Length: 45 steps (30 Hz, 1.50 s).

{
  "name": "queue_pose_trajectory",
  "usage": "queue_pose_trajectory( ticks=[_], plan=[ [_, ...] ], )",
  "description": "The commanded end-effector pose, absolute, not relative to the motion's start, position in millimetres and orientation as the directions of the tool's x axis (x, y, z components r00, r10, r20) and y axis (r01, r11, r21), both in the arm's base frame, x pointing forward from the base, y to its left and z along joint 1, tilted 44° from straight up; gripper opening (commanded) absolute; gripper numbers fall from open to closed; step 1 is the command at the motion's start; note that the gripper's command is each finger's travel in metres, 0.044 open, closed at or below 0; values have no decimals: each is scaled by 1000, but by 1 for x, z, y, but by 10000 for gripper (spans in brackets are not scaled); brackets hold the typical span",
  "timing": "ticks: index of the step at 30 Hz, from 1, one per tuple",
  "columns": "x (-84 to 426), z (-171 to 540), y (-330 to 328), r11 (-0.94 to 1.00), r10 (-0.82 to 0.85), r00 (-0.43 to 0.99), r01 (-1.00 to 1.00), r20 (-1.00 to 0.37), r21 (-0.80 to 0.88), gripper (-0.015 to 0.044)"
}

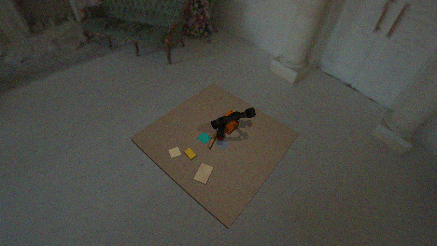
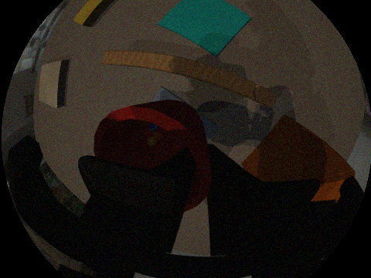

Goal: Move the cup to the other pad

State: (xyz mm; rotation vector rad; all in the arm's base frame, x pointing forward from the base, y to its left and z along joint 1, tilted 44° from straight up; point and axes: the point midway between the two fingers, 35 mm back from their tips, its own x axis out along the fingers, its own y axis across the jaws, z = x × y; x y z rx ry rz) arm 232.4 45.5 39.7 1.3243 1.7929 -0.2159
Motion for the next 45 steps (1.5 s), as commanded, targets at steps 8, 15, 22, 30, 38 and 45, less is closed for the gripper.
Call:
queue_pose_trajectory(
  ticks=[8, 15, 22, 30, 38, 45],
  plan=[
    [242, 28, 31, 423, 686, -46, 837, -726, 347, 0],
    [247, 19, 22, 424, 685, -45, 837, -727, 347, 0],
    [252, 11, 13, 424, 685, -45, 836, -727, 348, 0],
    [258, 2, 4, 424, 685, -45, 836, -728, 348, 0],
    [264, -7, -6, 425, 684, -44, 836, -728, 348, 0],
    [269, -15, -15, 425, 684, -44, 836, -729, 348, 0]
  ],
)
